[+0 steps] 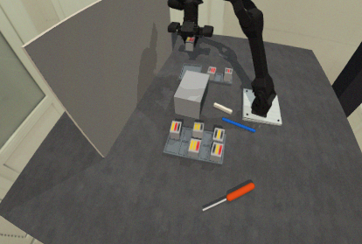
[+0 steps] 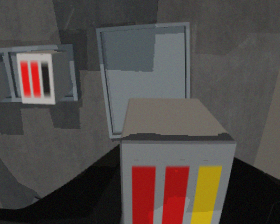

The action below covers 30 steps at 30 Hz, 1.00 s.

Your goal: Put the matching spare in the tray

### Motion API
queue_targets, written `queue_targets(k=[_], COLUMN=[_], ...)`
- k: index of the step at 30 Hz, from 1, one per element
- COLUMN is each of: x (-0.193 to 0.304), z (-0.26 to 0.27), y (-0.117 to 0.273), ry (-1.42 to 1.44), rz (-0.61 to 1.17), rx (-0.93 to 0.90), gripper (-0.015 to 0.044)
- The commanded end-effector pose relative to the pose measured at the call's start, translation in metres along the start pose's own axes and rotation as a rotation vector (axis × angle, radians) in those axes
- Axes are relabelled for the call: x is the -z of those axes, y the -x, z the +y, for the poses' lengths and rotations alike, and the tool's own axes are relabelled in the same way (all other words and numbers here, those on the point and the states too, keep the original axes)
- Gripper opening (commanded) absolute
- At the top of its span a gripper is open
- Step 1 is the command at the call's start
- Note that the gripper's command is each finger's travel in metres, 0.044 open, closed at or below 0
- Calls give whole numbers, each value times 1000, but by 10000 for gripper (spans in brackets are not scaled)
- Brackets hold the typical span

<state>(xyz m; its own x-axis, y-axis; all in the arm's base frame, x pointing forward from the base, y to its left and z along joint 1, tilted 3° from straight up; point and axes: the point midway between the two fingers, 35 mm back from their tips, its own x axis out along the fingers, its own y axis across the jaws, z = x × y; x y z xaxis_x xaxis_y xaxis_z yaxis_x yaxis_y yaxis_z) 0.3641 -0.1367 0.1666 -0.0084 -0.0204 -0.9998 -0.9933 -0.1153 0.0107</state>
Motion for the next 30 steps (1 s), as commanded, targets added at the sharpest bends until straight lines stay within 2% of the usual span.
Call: queue_targets(k=[1, 30], x=[1, 2], z=[0, -3], y=[-3, -23], ry=[5, 5], rz=[1, 1], rx=[-3, -4], gripper=[0, 0])
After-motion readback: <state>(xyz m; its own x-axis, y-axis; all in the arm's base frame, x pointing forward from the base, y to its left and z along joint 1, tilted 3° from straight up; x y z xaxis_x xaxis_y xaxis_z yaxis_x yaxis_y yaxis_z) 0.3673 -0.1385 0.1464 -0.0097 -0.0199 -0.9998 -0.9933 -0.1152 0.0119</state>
